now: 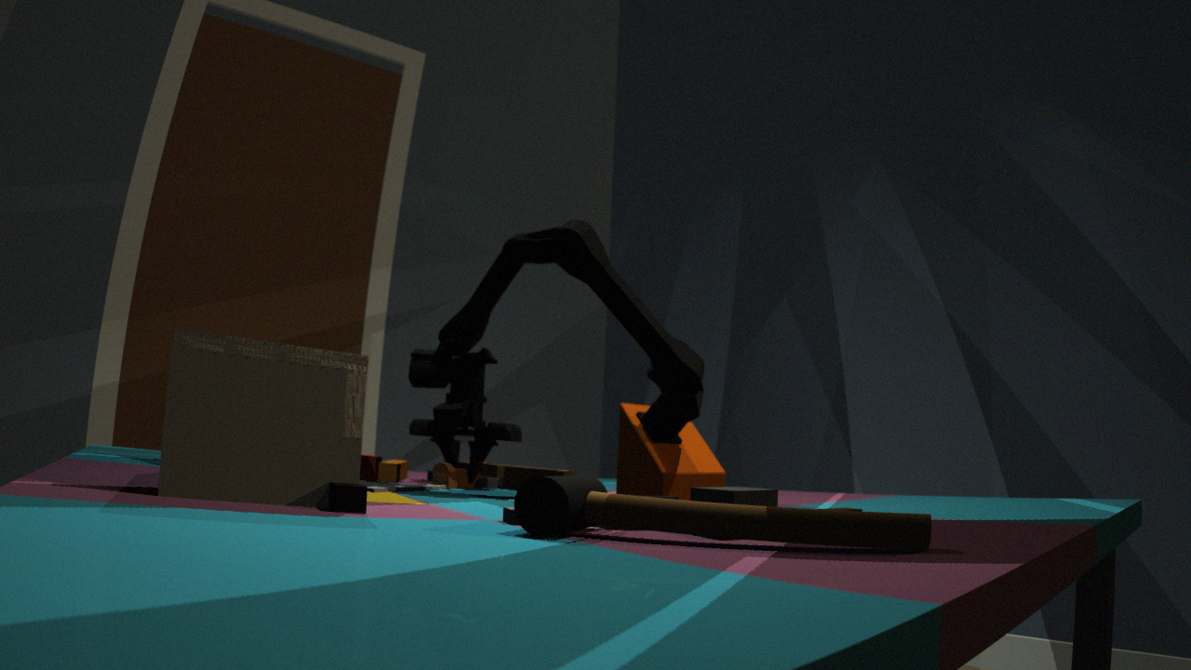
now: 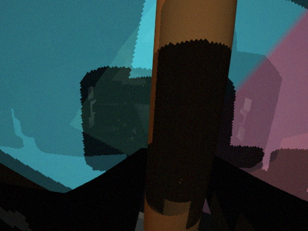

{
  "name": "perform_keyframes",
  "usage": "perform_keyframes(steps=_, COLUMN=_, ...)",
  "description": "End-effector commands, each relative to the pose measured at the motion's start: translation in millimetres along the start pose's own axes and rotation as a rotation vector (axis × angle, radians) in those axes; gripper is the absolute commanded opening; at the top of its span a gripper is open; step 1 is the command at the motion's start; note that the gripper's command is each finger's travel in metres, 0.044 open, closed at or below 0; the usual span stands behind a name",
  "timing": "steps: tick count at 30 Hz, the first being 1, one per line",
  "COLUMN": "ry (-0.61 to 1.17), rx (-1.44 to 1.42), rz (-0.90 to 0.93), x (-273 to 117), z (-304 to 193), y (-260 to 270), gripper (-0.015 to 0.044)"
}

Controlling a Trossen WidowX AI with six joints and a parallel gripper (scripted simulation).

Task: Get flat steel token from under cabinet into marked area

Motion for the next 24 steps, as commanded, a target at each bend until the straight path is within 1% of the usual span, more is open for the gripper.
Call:
perform_keyframes(steps=1, ry=0.001, rx=-0.001, rz=-0.008, x=-3, z=-5, y=-4, gripper=0.0)
perform_keyframes(steps=24, ry=0.003, rx=-0.006, rz=-0.009, x=-4, z=-23, y=-16, gripper=0.0)
Point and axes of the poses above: the point midway between the two fingers, 35 mm back from their tips, its own x axis out along the fingers, its own y axis across the jaws, z = x × y, the point moved 6 cm from there along -x, back along the fingers, and after that the axes turned 14 degrees about -x, right-handed, at the moved point
